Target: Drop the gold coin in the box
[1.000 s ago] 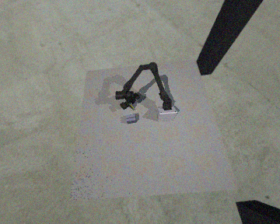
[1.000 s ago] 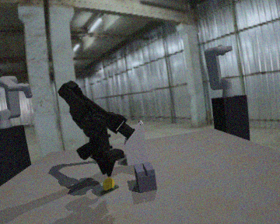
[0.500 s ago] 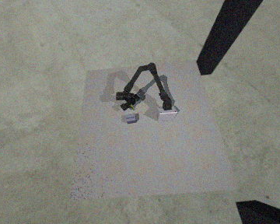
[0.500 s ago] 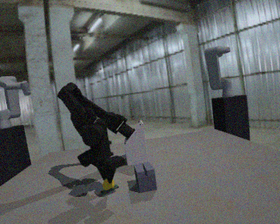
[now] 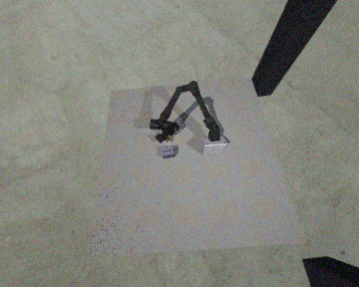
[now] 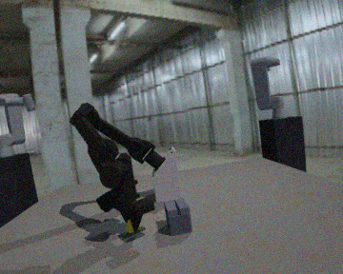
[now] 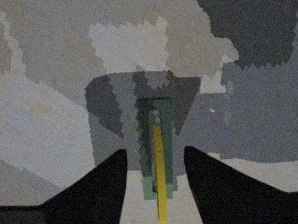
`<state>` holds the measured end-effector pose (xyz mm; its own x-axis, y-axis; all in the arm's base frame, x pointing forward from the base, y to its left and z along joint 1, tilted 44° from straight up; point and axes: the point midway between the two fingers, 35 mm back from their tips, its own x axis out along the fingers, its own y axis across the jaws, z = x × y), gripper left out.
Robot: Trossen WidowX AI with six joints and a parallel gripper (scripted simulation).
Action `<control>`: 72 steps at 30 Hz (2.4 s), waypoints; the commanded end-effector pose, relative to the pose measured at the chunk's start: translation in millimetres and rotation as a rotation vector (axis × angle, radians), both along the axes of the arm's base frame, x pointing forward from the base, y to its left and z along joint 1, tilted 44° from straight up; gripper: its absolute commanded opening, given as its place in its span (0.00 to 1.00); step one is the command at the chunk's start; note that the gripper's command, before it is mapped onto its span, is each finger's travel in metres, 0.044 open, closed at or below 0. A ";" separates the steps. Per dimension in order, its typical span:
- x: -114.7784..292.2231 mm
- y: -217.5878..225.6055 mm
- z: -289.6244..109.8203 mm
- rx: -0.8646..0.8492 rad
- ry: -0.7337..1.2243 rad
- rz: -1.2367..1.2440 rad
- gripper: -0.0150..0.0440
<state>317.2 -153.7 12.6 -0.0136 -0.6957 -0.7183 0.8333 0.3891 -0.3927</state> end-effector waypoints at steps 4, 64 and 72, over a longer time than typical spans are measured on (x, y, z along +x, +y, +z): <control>-2.8 -0.6 -4.5 0.002 0.016 0.004 0.35; 2.2 66.4 63.3 0.011 0.191 0.187 0.25; 4.7 66.8 63.1 0.015 0.380 0.384 0.25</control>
